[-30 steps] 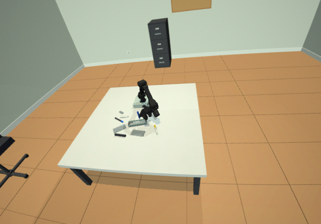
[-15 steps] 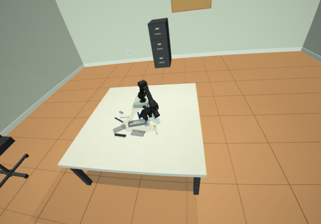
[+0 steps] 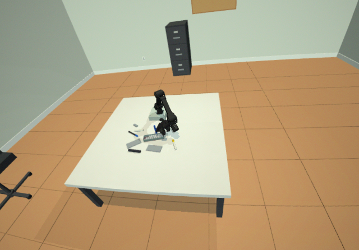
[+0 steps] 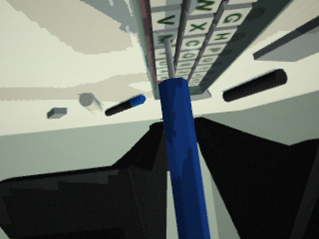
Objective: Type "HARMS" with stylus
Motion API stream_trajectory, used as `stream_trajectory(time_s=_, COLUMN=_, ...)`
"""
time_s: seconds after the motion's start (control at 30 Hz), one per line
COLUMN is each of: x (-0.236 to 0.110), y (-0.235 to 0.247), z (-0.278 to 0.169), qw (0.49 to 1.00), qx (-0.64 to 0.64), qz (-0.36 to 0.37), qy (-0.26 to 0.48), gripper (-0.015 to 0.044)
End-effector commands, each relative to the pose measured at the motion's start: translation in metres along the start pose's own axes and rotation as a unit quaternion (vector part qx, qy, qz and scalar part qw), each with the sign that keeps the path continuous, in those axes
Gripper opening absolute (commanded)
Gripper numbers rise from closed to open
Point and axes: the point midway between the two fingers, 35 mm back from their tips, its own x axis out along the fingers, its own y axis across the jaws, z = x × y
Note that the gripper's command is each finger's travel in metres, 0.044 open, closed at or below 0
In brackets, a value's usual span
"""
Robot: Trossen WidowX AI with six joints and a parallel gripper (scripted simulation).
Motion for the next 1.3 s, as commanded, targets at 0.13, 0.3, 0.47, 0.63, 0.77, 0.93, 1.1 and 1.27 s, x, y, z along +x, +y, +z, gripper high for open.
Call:
stream_trajectory(time_s=0.13, x=0.002, y=0.001, z=0.004, qw=1.000, qx=0.001, qz=0.002, qy=-0.001, gripper=0.0081)
stream_trajectory(time_s=0.3, x=0.001, y=0.001, z=0.002, qw=1.000, qx=0.001, qz=0.002, qy=-0.001, gripper=0.0081)
stream_trajectory(time_s=0.47, x=0.001, y=0.001, z=0.001, qw=1.000, qx=0.001, qz=0.002, qy=-0.001, gripper=0.0081)
stream_trajectory(time_s=0.63, x=-0.010, y=0.000, z=-0.017, qw=1.000, qx=0.001, qz=0.002, qy=-0.001, gripper=0.0081)
stream_trajectory(time_s=0.77, x=-0.018, y=0.001, z=-0.031, qw=1.000, qx=0.001, qz=0.002, qy=-0.001, gripper=0.0081)
stream_trajectory(time_s=0.93, x=-0.015, y=0.000, z=-0.027, qw=1.000, qx=-0.001, qz=0.000, qy=0.000, gripper=0.0071)
stream_trajectory(time_s=1.1, x=-0.015, y=0.000, z=-0.027, qw=1.000, qx=-0.001, qz=0.000, qy=0.000, gripper=0.0038)
stream_trajectory(time_s=1.27, x=-0.008, y=-0.004, z=-0.030, qw=1.000, qx=-0.002, qz=0.000, qy=-0.004, gripper=0.0000)
